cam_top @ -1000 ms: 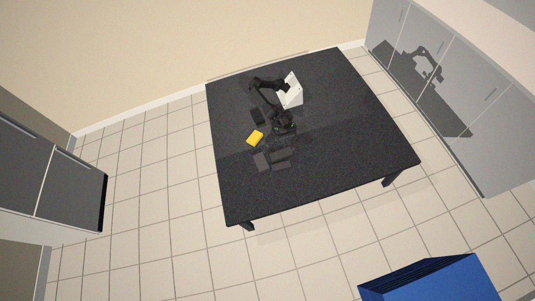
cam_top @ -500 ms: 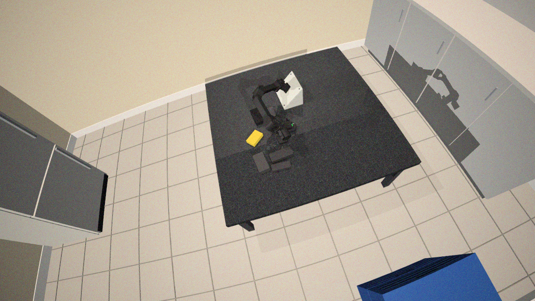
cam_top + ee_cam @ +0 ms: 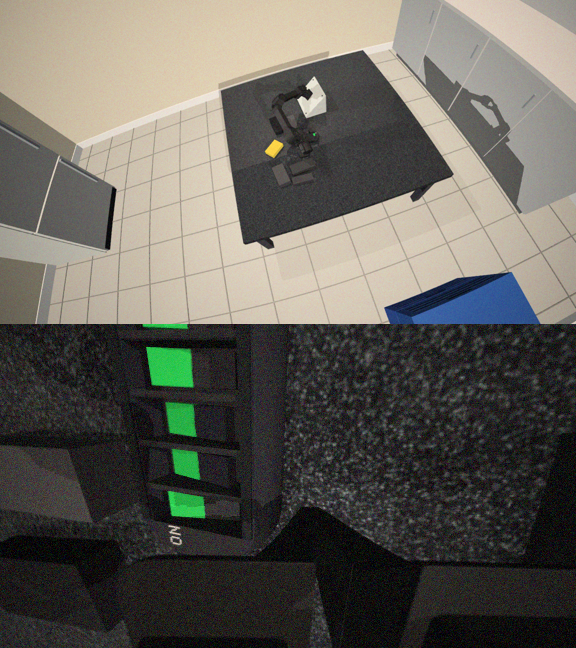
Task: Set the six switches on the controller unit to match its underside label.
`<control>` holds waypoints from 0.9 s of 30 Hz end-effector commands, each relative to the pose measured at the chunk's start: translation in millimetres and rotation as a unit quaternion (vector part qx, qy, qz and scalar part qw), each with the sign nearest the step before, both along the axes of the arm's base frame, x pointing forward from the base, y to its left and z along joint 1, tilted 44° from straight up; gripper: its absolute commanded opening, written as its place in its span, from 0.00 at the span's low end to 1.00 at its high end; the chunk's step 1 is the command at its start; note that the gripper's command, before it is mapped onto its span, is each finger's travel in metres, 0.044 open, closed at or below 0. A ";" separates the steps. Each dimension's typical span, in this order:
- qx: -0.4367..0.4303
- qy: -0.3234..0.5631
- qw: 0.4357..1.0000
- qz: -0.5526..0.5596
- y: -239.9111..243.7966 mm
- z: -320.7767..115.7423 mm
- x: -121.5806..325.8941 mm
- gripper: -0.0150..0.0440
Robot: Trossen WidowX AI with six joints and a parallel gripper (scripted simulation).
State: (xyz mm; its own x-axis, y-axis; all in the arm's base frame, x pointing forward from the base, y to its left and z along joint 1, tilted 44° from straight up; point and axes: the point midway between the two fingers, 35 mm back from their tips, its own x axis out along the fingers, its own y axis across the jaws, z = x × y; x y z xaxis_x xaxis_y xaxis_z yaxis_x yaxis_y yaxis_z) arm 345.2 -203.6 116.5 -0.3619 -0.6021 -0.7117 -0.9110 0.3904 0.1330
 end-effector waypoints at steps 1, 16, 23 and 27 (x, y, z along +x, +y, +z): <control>0.000 0.004 1.000 -0.001 -5.0 -6.3 -1.2 0.25; -0.002 0.001 1.000 -0.010 -18.2 -18.9 -3.0 0.25; -0.002 0.001 1.000 -0.010 -17.7 -19.0 -5.2 0.25; -0.002 0.001 1.000 -0.010 -17.4 -19.2 -6.6 0.25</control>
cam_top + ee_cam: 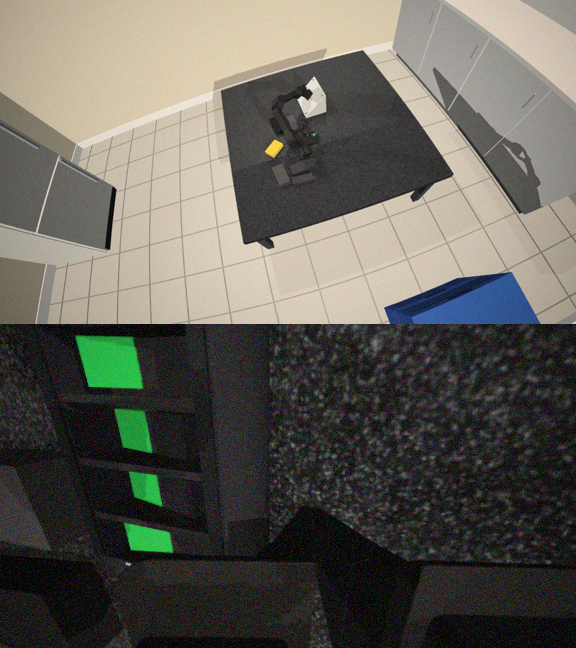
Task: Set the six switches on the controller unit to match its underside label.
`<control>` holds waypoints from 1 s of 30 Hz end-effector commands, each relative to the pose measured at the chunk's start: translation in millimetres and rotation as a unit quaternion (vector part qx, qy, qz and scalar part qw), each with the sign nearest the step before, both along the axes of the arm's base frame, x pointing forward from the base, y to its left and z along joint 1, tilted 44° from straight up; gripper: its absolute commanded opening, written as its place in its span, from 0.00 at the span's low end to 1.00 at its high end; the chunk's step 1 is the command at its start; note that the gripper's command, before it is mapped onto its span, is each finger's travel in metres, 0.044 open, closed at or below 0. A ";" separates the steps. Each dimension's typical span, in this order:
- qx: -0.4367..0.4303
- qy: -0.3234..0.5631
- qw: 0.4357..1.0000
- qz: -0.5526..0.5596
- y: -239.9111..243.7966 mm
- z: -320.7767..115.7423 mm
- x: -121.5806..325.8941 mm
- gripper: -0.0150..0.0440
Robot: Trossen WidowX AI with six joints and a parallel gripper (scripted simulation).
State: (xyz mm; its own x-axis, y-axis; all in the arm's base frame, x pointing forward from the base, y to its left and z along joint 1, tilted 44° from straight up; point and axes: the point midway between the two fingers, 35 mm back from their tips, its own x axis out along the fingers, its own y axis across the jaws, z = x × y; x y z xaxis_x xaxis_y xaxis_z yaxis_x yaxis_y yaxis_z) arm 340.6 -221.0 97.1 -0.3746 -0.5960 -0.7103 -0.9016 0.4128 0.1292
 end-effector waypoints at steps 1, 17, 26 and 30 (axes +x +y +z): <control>0.000 0.002 1.000 0.002 0.1 0.2 -2.4 0.25; 0.000 0.003 1.000 0.002 1.5 -0.4 -8.4 0.25; 0.000 0.003 1.000 0.002 2.1 -0.6 -11.5 0.25; 0.000 0.003 1.000 0.002 2.7 -0.7 -14.6 0.25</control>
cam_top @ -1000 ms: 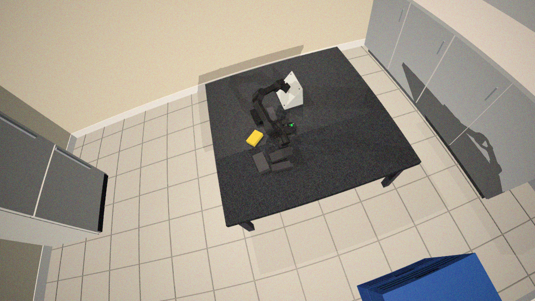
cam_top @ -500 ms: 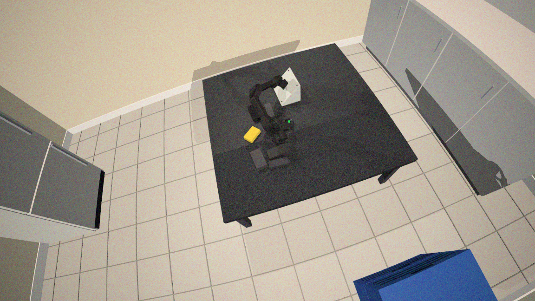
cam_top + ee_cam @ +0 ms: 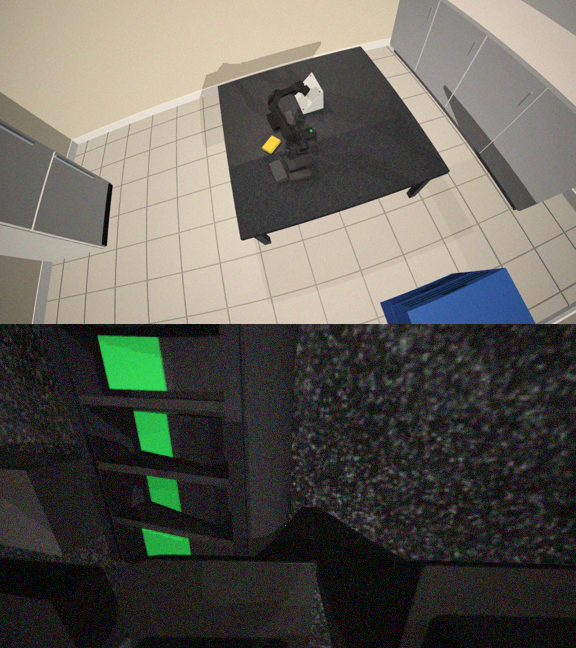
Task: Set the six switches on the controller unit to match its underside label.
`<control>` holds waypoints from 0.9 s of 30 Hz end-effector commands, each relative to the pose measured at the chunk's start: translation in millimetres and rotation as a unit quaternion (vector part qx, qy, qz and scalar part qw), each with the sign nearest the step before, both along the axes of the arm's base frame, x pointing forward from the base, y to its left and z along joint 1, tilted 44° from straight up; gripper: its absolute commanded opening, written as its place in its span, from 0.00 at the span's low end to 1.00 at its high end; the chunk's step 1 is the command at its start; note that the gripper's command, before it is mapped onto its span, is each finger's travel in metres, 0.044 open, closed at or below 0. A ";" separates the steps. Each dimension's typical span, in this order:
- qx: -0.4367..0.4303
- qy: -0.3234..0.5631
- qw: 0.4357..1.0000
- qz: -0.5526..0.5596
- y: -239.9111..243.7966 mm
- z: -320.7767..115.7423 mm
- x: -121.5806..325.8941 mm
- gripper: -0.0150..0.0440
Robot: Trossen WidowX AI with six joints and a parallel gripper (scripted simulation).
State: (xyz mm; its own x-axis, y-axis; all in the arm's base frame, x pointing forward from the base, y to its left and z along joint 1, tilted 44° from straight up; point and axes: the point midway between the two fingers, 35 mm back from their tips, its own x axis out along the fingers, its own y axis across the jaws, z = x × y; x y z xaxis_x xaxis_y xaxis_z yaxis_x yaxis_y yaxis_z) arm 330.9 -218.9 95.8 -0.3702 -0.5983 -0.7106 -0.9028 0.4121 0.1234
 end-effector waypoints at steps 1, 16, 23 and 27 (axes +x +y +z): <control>0.001 0.005 1.000 0.002 0.9 0.5 -6.0 0.25; 0.001 0.006 1.000 0.002 4.5 -0.4 -23.4 0.25; 0.001 0.006 1.000 0.002 6.4 -1.2 -31.8 0.25; 0.001 0.006 1.000 0.002 7.4 -1.7 -36.5 0.25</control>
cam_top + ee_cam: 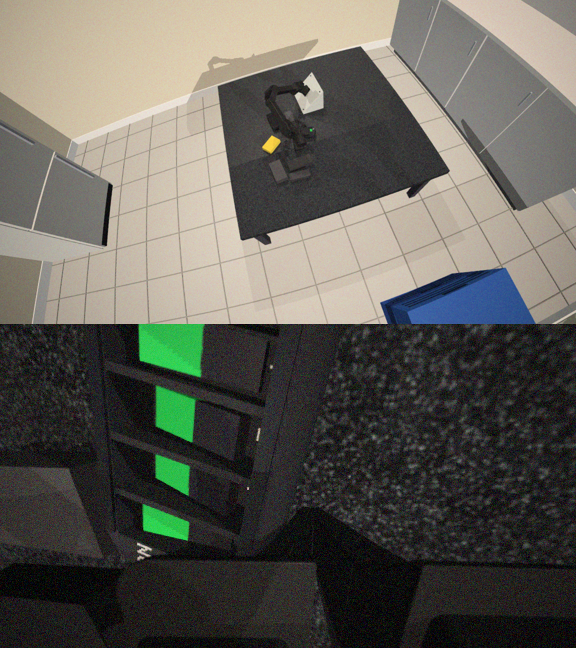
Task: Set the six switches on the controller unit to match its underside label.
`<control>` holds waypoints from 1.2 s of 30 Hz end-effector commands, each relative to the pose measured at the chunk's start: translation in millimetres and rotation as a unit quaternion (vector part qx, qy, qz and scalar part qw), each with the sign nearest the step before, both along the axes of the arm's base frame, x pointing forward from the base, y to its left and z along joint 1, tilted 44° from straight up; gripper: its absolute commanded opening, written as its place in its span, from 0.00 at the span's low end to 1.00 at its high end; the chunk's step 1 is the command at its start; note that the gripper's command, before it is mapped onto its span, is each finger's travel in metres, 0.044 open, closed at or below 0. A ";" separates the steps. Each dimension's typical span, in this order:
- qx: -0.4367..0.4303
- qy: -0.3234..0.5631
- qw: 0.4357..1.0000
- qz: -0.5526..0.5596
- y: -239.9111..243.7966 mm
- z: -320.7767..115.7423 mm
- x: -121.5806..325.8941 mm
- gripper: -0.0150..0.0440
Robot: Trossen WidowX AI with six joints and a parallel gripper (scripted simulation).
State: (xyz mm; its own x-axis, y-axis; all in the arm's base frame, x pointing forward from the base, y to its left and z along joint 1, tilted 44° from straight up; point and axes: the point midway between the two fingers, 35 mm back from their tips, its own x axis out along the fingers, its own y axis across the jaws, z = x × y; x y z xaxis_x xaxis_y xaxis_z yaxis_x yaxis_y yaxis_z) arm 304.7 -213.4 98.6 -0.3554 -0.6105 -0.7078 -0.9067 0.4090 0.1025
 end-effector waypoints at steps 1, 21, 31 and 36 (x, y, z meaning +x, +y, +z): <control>0.008 0.015 1.000 -0.001 2.2 -4.6 -11.5 0.25; 0.009 0.015 1.000 -0.001 6.7 -7.3 -30.3 0.25; 0.009 0.015 1.000 -0.001 6.7 -7.3 -30.3 0.25; 0.009 0.015 1.000 -0.001 6.7 -7.3 -30.3 0.25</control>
